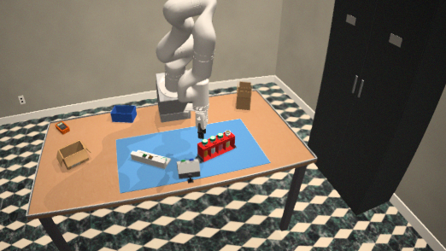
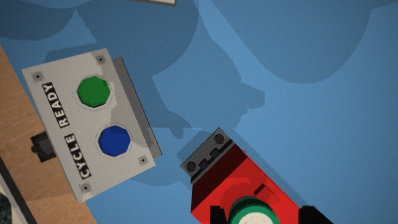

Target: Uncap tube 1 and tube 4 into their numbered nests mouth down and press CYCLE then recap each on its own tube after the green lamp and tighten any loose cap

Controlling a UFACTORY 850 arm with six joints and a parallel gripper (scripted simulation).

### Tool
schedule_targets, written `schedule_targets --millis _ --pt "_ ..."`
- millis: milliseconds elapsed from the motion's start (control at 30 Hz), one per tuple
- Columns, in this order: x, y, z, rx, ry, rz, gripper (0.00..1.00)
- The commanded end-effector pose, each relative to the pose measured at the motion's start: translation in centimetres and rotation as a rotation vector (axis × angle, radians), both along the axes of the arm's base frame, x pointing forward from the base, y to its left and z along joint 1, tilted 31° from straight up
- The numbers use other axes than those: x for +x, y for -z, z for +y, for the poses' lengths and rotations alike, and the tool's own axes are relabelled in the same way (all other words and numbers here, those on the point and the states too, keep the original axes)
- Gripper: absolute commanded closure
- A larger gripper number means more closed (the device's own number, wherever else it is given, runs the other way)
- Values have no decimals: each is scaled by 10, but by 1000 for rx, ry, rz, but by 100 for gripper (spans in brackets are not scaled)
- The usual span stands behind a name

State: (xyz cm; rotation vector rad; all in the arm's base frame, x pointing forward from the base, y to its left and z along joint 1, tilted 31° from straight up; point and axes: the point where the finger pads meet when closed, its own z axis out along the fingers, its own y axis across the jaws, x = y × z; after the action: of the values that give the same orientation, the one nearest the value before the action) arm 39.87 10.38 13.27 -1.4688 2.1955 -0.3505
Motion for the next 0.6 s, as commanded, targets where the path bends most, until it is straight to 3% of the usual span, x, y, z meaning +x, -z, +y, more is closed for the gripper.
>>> schedule_targets --millis 0,200,567 --pt "2 -1 16 -18 11 -1 54" --pt "2 -1 16 -18 11 -1 54" --pt "19 28 17 -18 11 -1 54"
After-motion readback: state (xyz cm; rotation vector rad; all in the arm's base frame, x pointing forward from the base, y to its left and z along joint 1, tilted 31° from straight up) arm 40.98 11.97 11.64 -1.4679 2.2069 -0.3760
